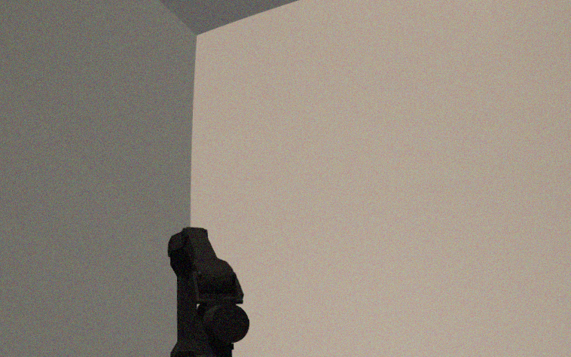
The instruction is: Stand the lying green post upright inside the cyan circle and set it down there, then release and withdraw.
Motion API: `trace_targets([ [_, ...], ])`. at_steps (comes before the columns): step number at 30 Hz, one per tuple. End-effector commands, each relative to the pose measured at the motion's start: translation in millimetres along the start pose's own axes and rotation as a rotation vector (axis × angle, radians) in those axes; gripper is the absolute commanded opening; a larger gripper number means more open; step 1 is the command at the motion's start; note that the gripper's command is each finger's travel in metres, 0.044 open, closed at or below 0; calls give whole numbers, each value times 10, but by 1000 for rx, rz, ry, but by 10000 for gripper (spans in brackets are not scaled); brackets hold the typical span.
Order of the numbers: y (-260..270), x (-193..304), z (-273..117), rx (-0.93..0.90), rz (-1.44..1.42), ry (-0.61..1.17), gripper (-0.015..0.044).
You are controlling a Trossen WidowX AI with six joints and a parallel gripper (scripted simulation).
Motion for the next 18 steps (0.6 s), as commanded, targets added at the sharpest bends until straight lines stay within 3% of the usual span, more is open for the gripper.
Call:
trace_targets([
  [1, -34, 46, 282, 6, 4, -5, 233],
  [4, -34, 46, 282, 6, 4, -5, 233],
  [12, -34, 46, 282, 6, 4, -5, 22],
  [18, -29, 37, 239, 6, 4, -5, 22],
])
Point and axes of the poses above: the point midway between the two fingers, 35 mm back from their tips, its own z axis out along the fingers, its own y axis across the jaws, x = y × z, the point moved 3 cm from there along -z, back along the fingers, and after that the axes turned 6 degrees about -z, right-handed, at the moved point
